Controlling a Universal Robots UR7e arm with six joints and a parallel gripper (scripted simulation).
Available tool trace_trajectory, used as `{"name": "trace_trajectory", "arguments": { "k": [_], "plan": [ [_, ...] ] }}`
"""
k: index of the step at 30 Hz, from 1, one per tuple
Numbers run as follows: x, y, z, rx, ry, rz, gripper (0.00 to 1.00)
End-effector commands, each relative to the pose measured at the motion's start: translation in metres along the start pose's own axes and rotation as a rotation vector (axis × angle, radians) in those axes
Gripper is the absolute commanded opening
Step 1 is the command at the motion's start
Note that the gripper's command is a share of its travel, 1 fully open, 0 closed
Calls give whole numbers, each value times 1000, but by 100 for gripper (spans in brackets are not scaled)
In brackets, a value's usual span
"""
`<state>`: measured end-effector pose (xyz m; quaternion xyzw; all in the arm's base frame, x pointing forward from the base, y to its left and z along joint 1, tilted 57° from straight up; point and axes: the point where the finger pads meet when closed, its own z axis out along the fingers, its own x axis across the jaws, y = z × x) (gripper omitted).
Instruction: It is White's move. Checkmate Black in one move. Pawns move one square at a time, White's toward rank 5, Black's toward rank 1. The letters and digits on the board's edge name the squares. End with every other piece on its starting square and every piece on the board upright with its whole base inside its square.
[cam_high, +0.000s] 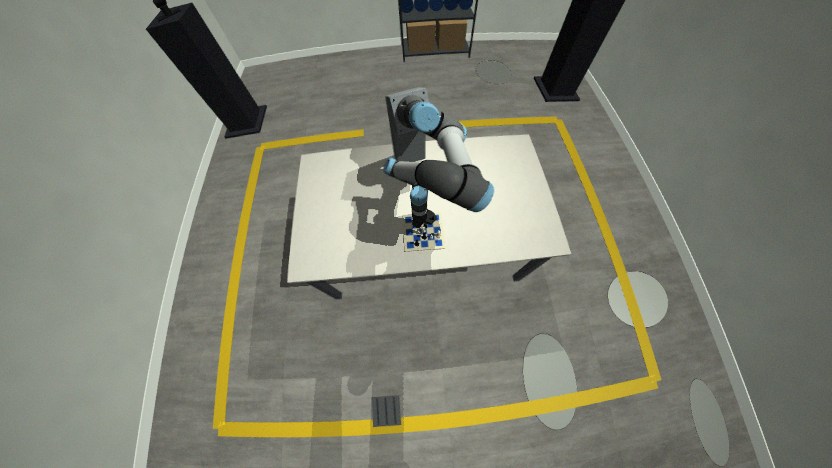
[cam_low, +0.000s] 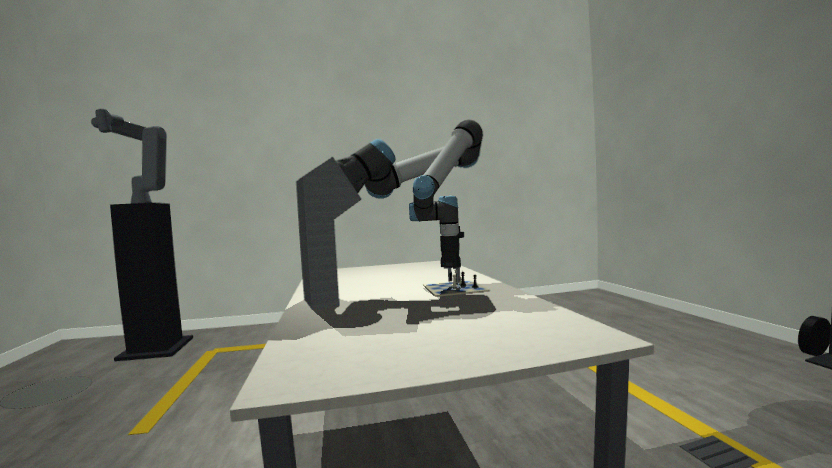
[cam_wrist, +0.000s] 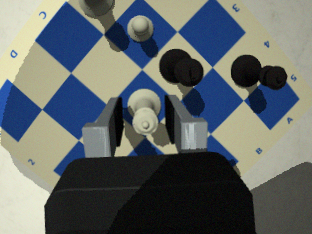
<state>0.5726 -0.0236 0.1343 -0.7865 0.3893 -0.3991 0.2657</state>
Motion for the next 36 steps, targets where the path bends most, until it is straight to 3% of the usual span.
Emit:
{"name": "trace_trajectory", "arguments": {
  "k": [1,18,36],
  "plan": [
    [0,0,0,0,1,0,79],
    [0,0,-4,0,1,0,79],
    [0,0,-48,0,1,0,79]
  ]
}}
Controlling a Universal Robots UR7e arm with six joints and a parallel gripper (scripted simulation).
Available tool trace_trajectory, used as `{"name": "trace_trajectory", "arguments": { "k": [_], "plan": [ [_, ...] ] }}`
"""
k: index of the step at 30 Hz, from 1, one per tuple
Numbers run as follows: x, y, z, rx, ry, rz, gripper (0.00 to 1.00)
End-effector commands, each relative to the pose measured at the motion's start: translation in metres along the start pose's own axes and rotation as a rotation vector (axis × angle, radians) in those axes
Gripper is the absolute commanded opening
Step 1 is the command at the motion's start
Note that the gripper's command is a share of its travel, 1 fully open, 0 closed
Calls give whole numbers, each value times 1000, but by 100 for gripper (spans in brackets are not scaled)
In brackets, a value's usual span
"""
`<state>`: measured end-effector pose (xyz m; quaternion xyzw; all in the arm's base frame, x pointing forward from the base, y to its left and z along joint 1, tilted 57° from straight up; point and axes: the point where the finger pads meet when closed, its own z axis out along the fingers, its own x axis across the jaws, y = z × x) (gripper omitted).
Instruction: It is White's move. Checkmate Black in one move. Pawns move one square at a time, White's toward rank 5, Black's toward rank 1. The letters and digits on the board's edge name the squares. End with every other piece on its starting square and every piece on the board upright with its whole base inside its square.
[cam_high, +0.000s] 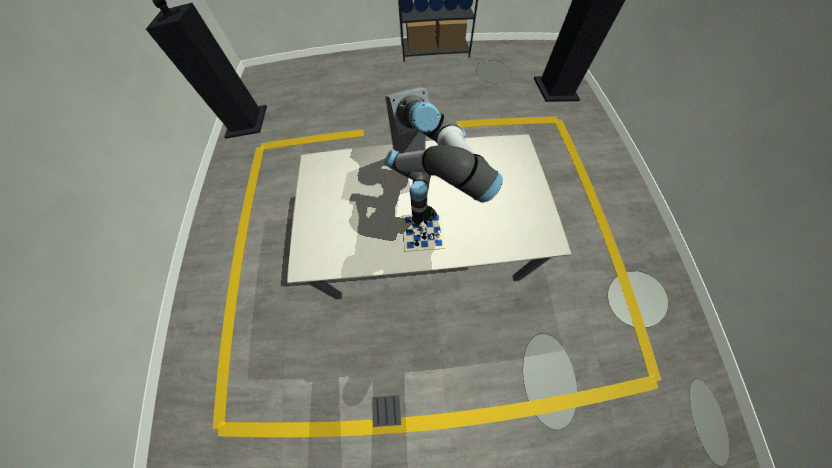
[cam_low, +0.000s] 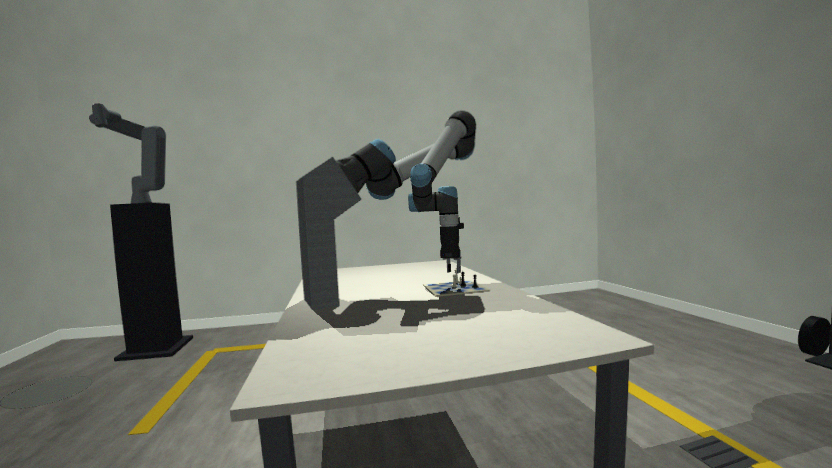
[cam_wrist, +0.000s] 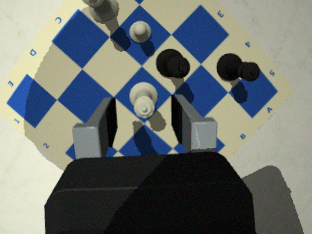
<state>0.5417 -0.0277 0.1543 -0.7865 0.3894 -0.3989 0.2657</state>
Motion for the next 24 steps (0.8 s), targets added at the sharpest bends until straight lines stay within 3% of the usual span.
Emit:
{"name": "trace_trajectory", "arguments": {
  "k": [1,9,24],
  "plan": [
    [0,0,-15,1,1,-1,79],
    [0,0,-38,1,1,-1,79],
    [0,0,-53,1,1,-1,79]
  ]
}}
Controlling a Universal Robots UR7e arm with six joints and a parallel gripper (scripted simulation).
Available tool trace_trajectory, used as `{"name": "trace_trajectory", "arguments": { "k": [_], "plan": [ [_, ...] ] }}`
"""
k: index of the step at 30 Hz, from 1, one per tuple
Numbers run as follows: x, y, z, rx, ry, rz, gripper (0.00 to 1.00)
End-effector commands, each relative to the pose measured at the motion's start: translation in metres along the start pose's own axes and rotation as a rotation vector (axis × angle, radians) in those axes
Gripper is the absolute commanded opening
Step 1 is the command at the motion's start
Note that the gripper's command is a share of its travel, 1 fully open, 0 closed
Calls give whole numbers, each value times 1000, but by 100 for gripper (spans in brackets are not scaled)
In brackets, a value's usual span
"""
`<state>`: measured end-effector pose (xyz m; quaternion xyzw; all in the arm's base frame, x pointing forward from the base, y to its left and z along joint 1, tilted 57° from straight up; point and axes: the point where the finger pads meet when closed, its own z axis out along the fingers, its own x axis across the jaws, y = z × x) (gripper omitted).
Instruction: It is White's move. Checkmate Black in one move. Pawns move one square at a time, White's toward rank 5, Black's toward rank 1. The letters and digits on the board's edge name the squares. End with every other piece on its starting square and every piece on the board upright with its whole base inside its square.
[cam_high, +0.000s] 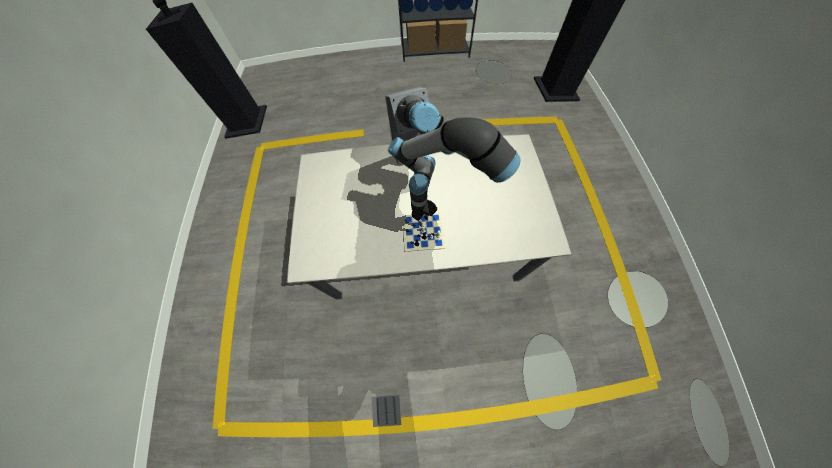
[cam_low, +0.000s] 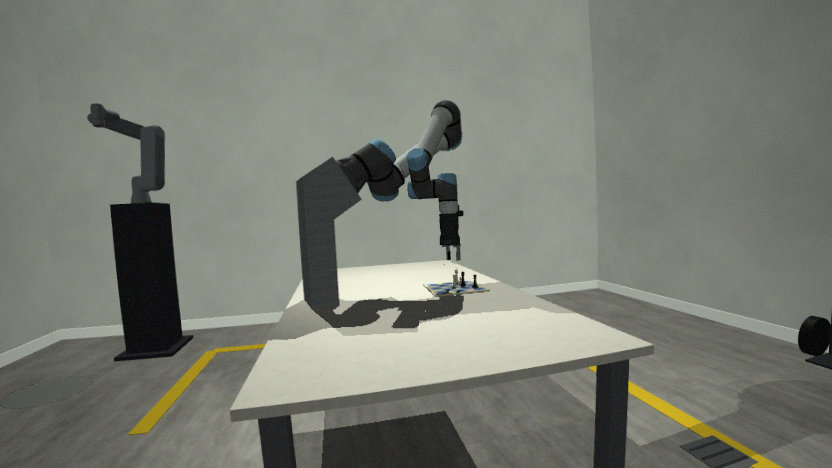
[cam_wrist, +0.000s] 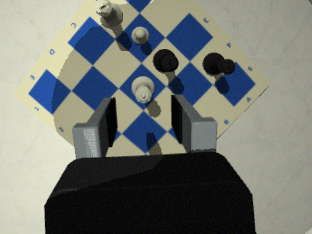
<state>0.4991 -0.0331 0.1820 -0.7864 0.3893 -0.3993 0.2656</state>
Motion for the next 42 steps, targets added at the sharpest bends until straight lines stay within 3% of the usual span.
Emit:
{"name": "trace_trajectory", "arguments": {
  "k": [1,6,7,42],
  "plan": [
    [0,0,-2,0,0,0,79],
    [0,0,-2,0,0,0,79],
    [0,0,-2,0,0,0,100],
    [0,0,-9,0,0,0,100]
  ]
}}
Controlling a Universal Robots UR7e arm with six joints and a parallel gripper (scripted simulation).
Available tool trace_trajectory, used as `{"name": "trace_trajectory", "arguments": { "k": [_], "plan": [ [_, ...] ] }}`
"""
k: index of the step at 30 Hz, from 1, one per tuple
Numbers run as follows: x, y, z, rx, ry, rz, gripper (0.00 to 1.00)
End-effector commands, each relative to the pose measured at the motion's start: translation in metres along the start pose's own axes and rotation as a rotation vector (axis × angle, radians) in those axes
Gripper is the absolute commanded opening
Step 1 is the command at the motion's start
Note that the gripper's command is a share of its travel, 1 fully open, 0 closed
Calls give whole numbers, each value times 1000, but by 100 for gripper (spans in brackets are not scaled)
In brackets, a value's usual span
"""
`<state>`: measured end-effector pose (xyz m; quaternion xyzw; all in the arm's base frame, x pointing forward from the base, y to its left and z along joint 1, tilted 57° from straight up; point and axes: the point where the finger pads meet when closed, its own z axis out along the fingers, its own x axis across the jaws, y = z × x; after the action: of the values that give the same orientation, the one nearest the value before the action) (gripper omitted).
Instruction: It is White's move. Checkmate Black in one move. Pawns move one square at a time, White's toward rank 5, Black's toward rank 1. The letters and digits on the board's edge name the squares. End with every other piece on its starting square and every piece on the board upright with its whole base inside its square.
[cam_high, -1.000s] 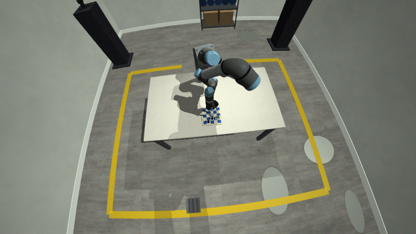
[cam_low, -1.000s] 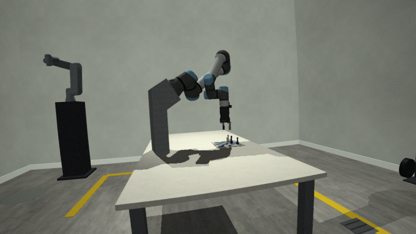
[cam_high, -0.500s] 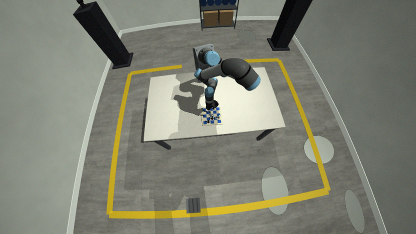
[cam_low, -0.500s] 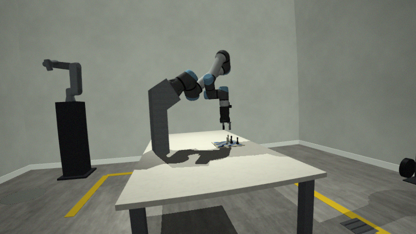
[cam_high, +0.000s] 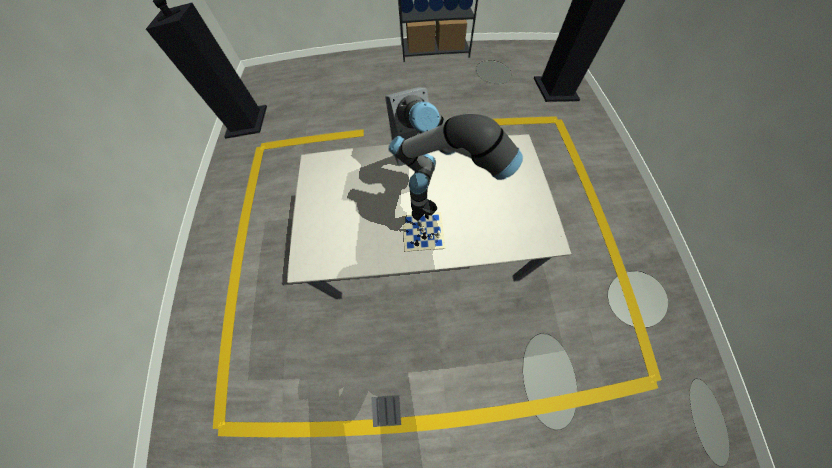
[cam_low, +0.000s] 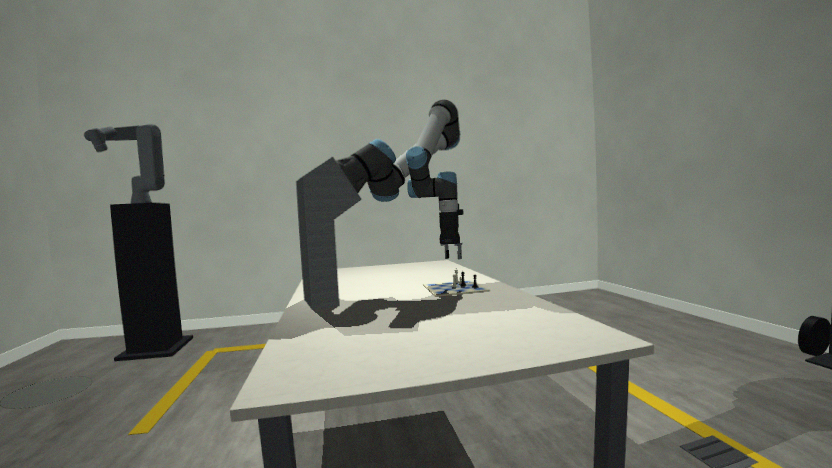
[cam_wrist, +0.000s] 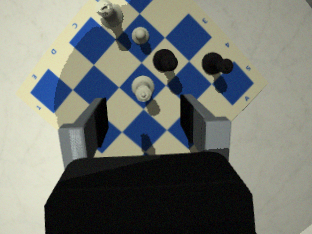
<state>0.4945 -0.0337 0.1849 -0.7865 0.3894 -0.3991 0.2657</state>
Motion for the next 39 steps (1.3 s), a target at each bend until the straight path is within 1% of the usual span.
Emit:
{"name": "trace_trajectory", "arguments": {
  "k": [1,11,13,28,39],
  "plan": [
    [0,0,-4,0,1,-1,100],
    [0,0,-21,0,1,-1,100],
    [0,0,-21,0,1,-1,100],
    [0,0,-48,0,1,-1,100],
    [0,0,-58,0,1,-1,100]
  ]
}}
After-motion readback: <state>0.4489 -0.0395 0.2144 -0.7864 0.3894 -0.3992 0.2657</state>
